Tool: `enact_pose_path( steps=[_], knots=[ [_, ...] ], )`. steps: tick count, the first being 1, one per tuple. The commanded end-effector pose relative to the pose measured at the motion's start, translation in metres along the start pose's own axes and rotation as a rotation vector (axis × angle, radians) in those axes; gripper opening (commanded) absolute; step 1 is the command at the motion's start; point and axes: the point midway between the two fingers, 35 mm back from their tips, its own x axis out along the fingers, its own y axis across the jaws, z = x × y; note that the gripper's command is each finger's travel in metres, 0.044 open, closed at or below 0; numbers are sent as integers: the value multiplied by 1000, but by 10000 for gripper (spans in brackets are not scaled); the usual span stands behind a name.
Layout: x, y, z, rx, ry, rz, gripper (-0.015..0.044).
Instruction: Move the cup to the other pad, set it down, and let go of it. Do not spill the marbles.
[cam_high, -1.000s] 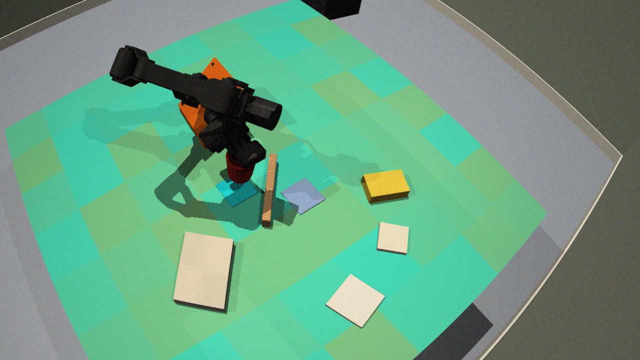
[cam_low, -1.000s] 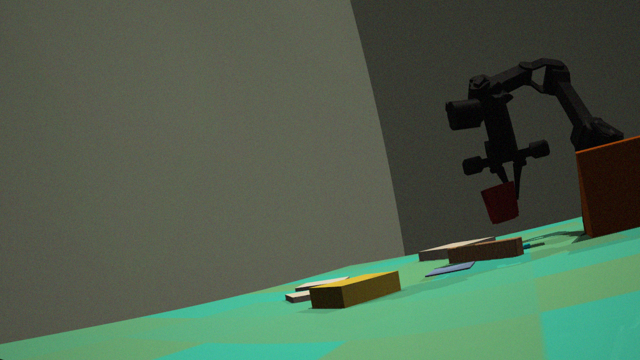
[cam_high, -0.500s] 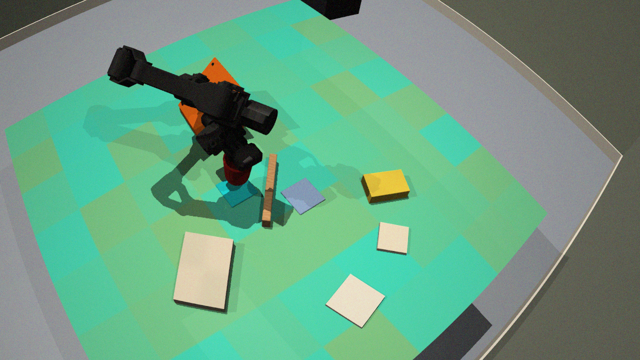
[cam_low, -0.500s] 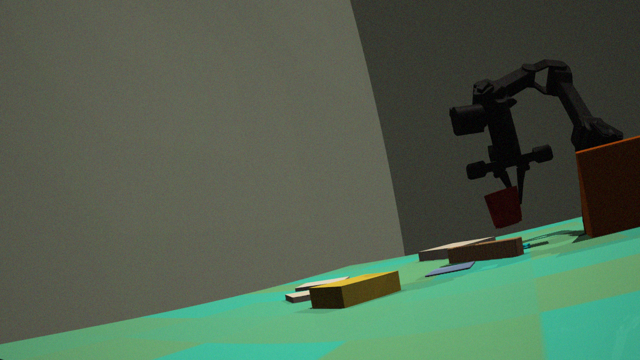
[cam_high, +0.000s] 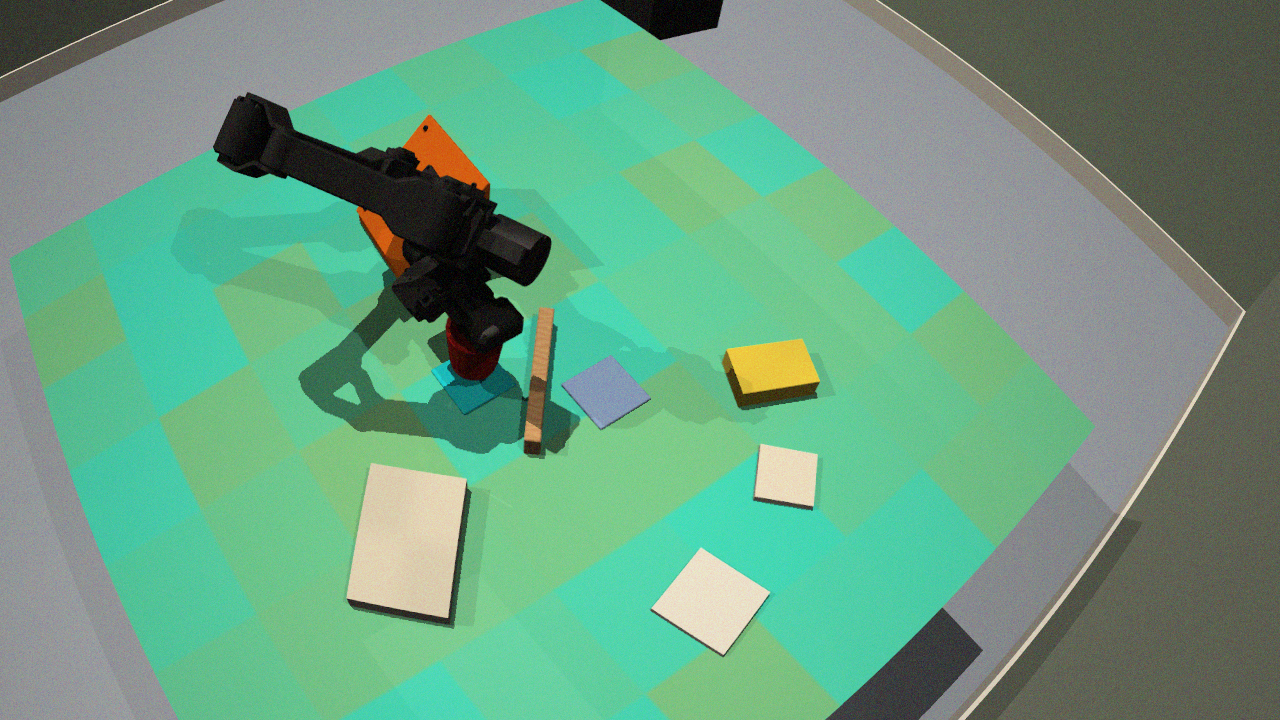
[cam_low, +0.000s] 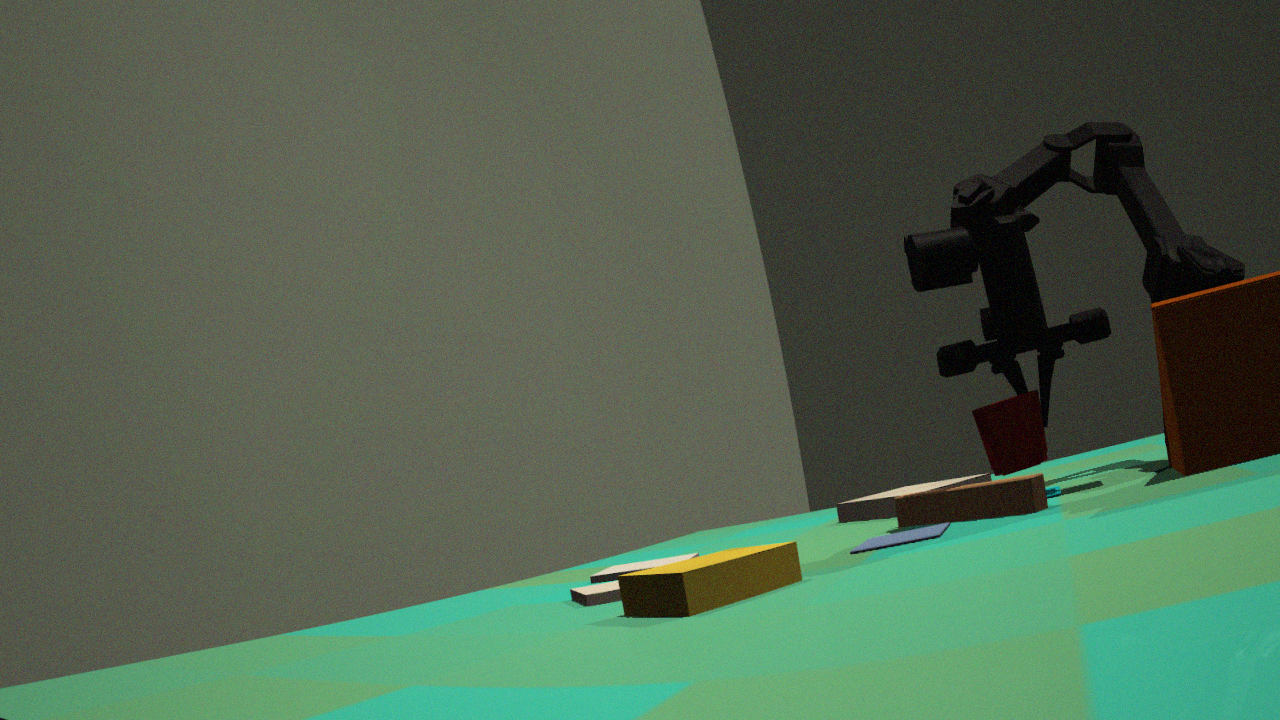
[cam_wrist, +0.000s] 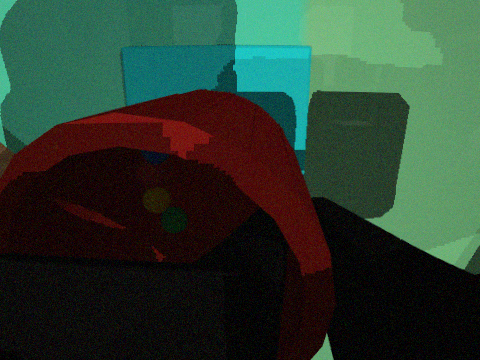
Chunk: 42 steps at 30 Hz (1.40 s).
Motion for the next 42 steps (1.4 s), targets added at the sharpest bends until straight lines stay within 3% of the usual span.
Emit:
enact_pose_path(
  steps=[1, 32, 37, 42],
  knots=[
    [5, 0, 1, -4, -4, 3, 0],
    [24, -2, 2, 1, -3, 0, 0],
    [24, -2, 2, 1, -3, 0, 128],
    [24, -2, 2, 1, -3, 0, 128]
  ],
)
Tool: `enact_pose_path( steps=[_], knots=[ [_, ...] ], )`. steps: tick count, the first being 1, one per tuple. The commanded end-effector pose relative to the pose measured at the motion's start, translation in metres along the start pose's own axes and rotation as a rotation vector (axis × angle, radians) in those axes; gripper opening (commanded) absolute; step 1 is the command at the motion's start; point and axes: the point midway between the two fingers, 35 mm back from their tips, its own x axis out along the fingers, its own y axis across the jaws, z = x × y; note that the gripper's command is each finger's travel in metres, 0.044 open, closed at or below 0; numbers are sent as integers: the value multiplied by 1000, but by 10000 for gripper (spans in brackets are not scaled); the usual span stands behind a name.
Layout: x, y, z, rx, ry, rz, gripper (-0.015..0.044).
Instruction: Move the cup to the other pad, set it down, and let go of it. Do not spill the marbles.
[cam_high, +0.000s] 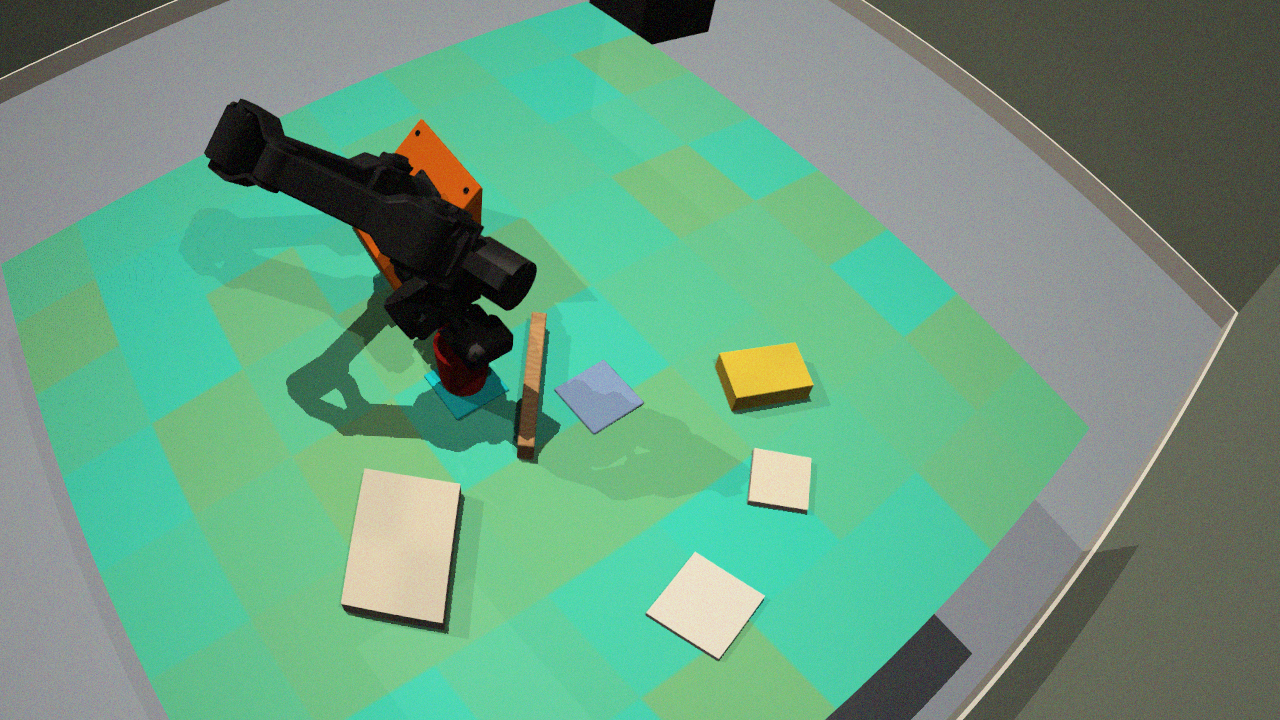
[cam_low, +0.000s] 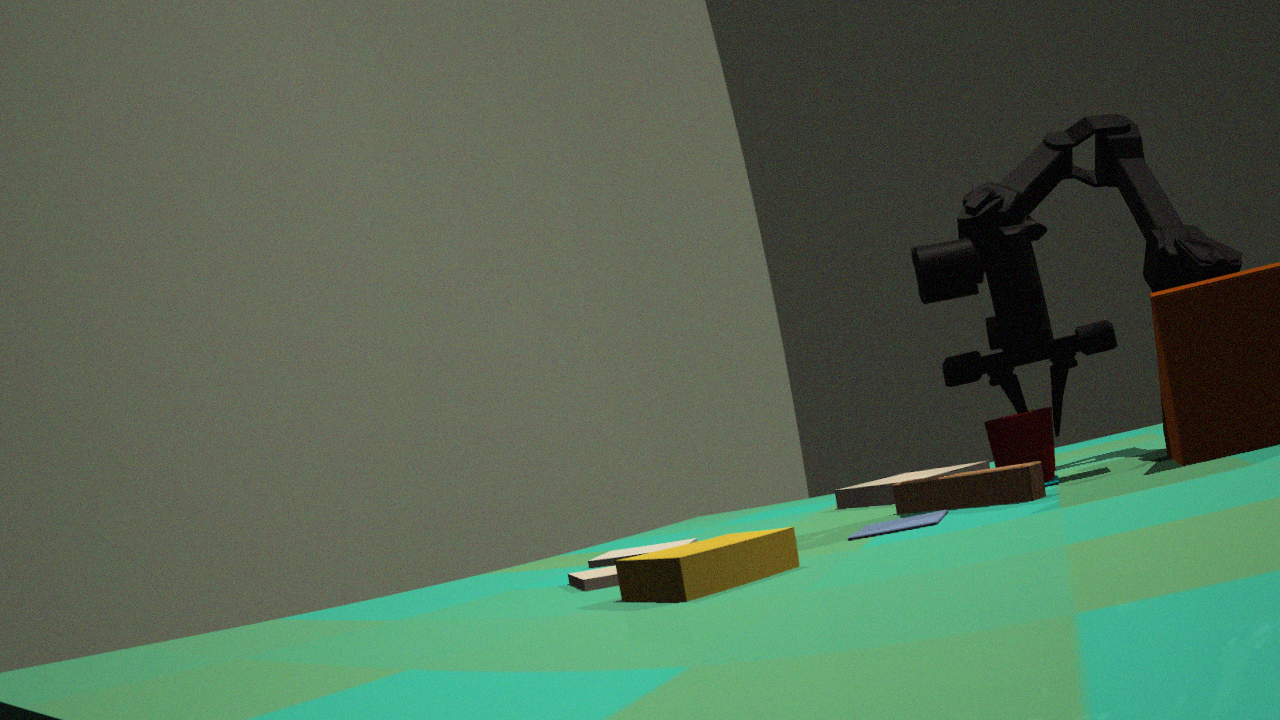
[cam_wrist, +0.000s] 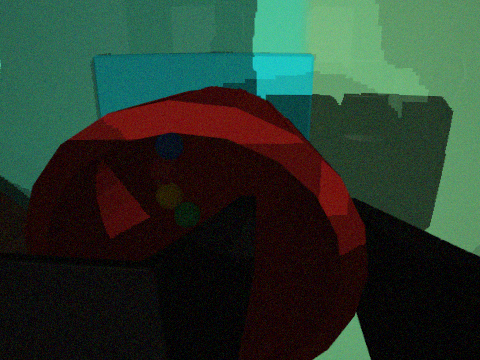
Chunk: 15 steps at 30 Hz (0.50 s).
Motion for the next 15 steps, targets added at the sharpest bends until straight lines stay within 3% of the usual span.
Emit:
enact_pose_path(
  steps=[1, 15],
  knots=[
    [0, 0, 0, 2, 0, 0, 128],
    [-16, 1, -1, 0, 2, 1, 128]
  ],
)
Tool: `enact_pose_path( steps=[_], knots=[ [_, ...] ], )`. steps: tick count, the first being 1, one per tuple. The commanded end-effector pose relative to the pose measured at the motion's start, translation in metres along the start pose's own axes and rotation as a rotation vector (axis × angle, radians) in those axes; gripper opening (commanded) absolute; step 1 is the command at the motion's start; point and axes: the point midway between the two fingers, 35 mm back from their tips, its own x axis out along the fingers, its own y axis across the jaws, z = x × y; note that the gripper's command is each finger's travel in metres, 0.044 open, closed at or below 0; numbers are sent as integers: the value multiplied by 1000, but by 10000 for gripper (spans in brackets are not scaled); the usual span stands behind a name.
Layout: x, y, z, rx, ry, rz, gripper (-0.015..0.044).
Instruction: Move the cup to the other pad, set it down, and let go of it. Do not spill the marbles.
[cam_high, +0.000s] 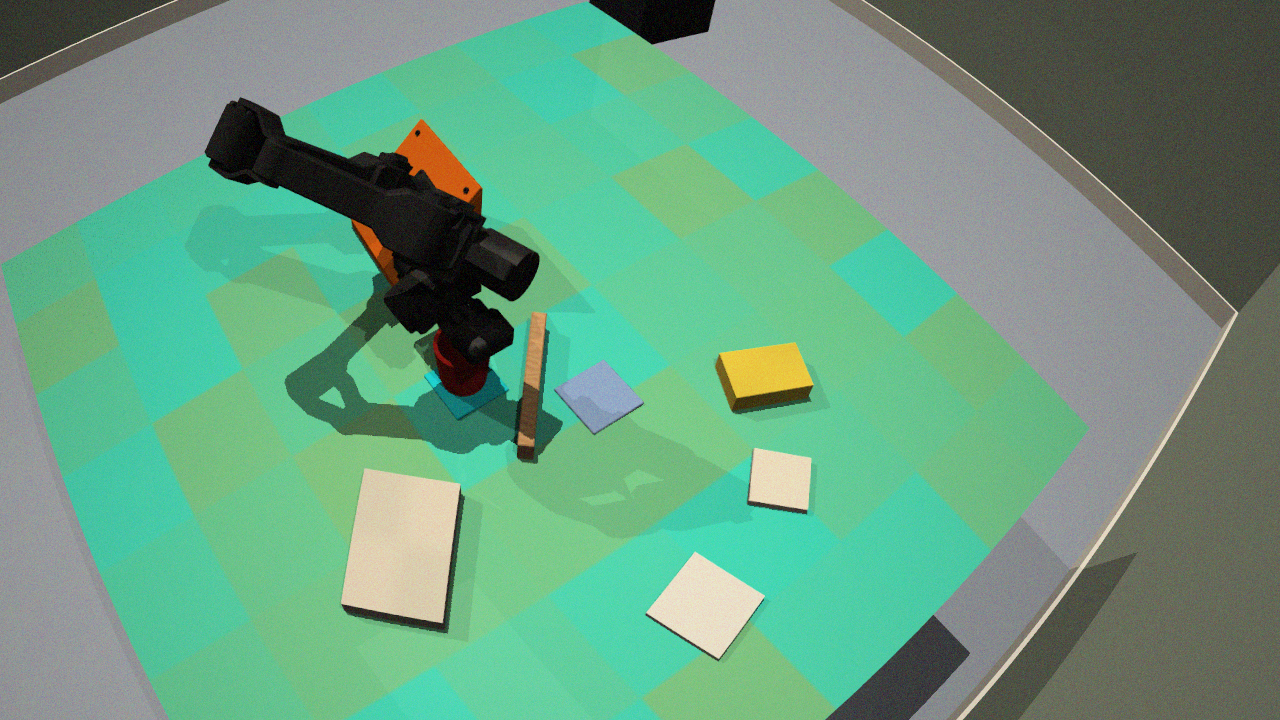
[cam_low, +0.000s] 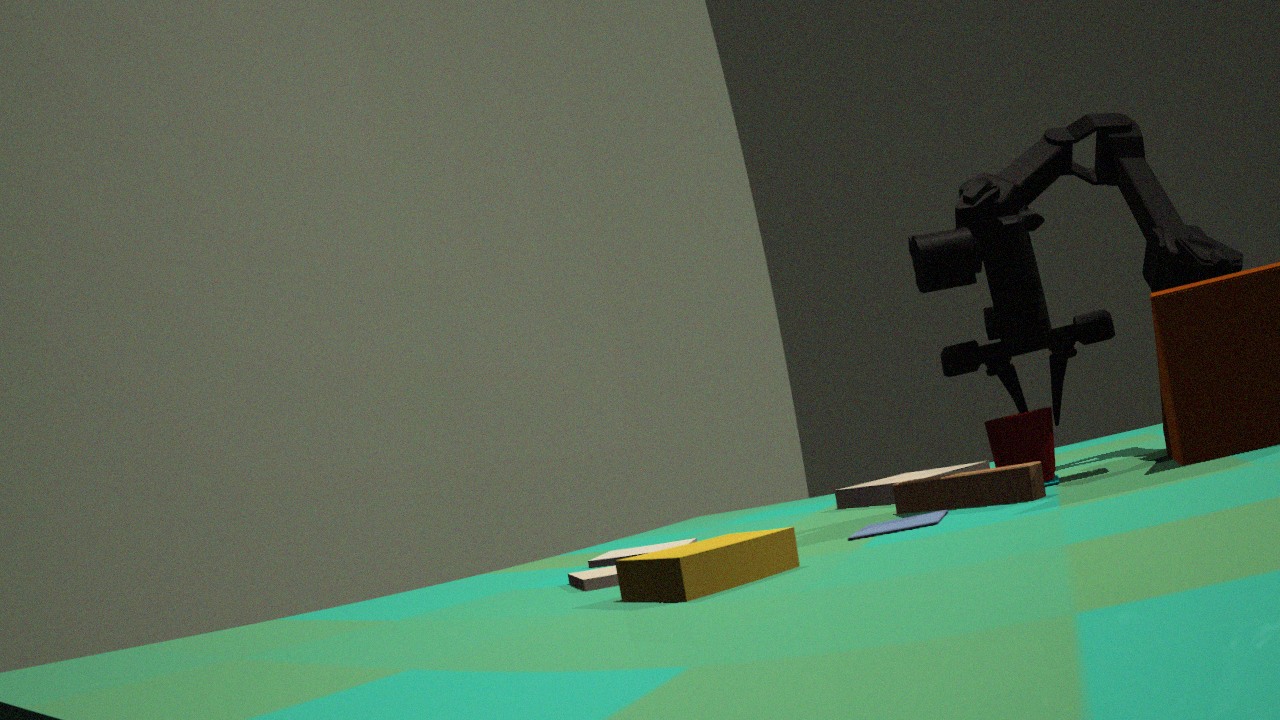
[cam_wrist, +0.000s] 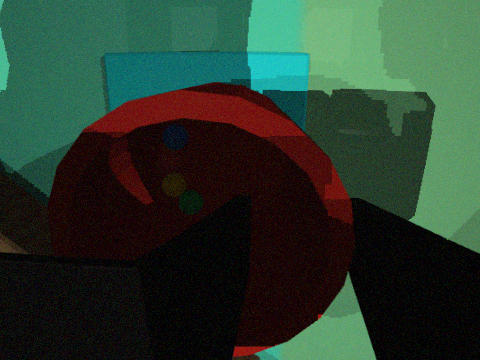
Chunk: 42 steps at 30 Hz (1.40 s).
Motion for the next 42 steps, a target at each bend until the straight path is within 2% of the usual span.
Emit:
enact_pose_path(
  steps=[1, 28, 40, 42],
  knots=[
    [-6, 1, -1, 5, 5, 3, 128],
    [-40, 0, 0, 2, 1, 4, 128],
    [-41, 0, -1, -4, -1, 3, 440],
    [-47, 1, -1, -3, 0, 3, 440]
  ],
)
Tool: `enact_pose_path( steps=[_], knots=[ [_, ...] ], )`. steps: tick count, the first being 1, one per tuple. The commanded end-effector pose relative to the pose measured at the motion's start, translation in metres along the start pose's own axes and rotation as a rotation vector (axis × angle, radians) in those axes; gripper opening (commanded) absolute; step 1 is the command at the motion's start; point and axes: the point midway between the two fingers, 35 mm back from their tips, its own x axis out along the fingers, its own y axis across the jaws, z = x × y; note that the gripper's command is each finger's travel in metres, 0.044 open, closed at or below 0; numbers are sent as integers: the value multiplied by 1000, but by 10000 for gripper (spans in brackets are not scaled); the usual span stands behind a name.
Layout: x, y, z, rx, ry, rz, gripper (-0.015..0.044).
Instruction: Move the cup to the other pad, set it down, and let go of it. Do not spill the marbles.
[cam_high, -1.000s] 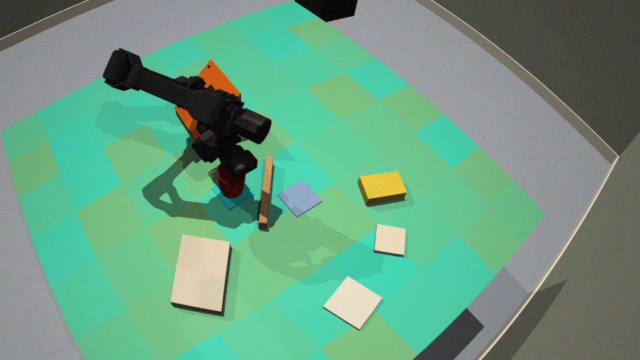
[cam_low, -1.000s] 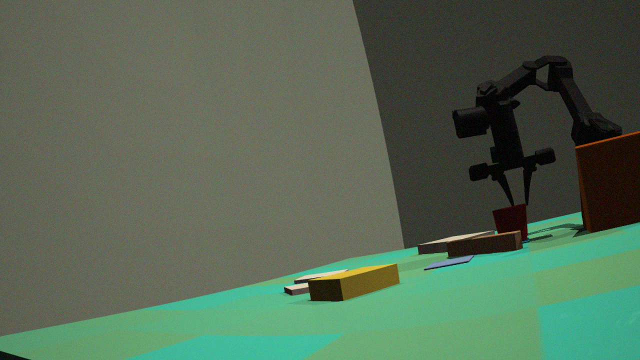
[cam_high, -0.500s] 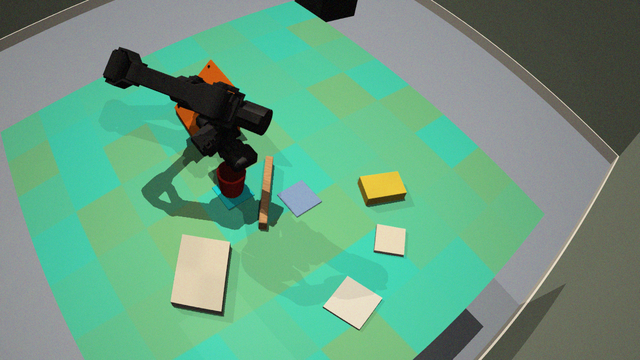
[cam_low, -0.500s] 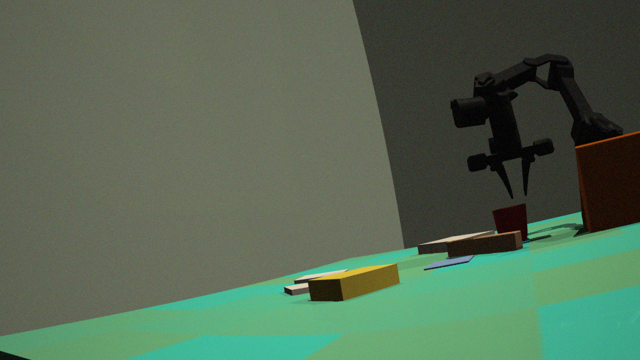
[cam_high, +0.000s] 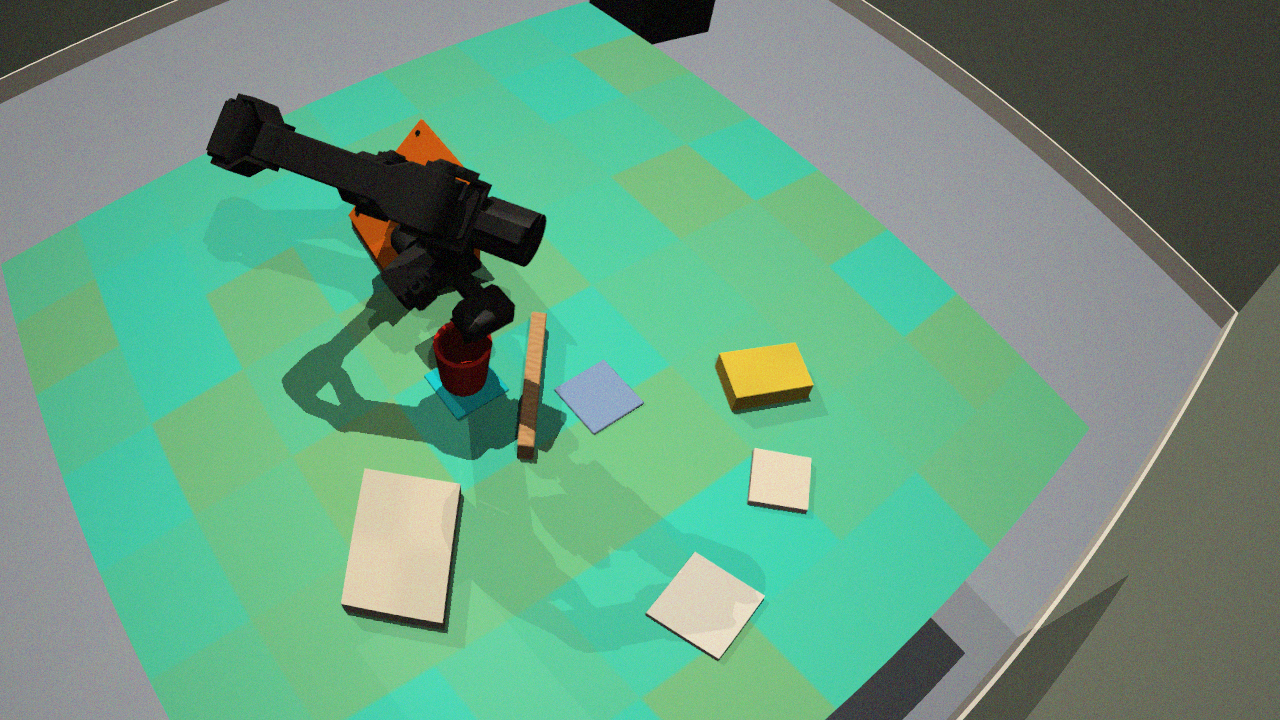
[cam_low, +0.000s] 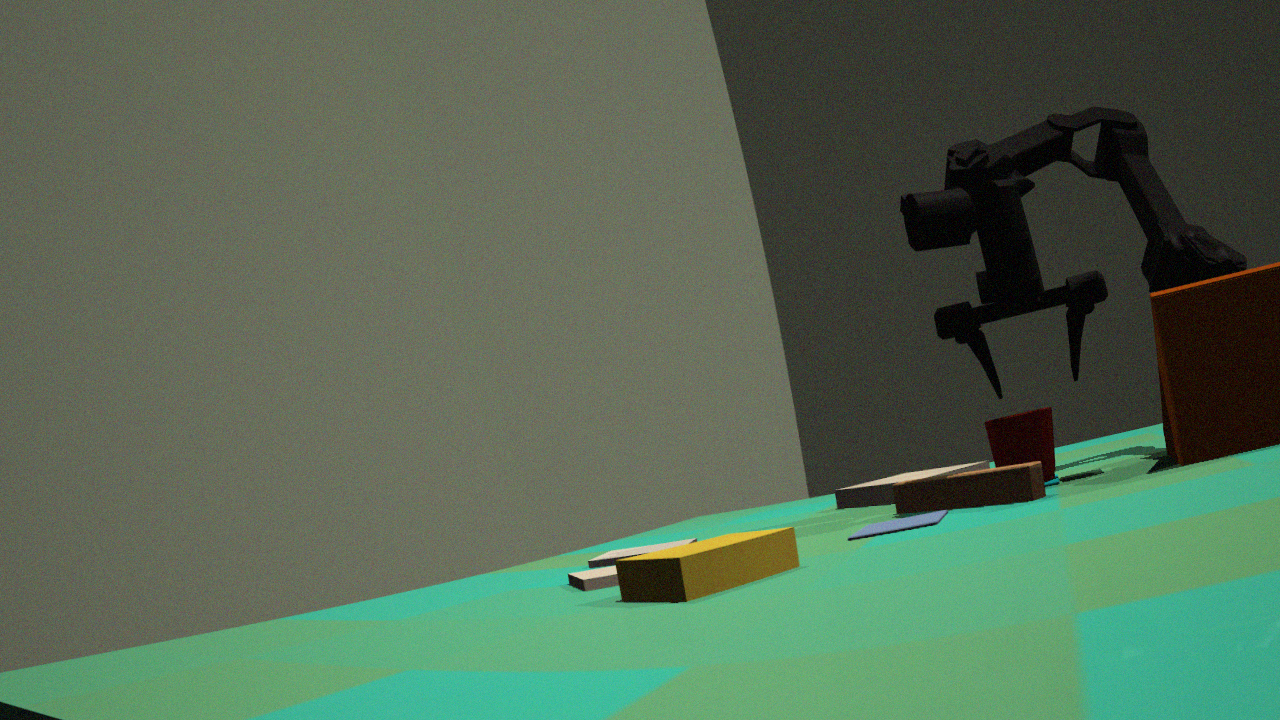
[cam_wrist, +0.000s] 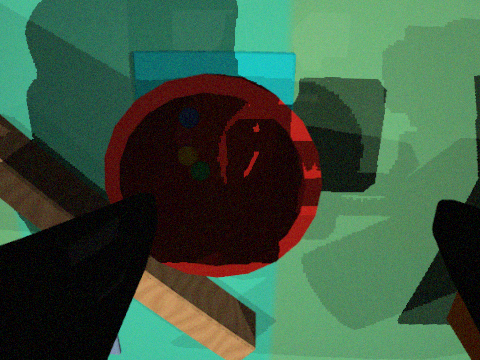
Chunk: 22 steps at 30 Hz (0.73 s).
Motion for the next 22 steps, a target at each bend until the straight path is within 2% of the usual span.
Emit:
enact_pose_path(
  steps=[1, 15, 22],
  knots=[
    [-11, 2, -1, 5, 7, 5, 440],
    [-59, 2, 0, 9, 9, 5, 440],
    [-57, 3, 0, 4, 7, 8, 440]
  ],
)
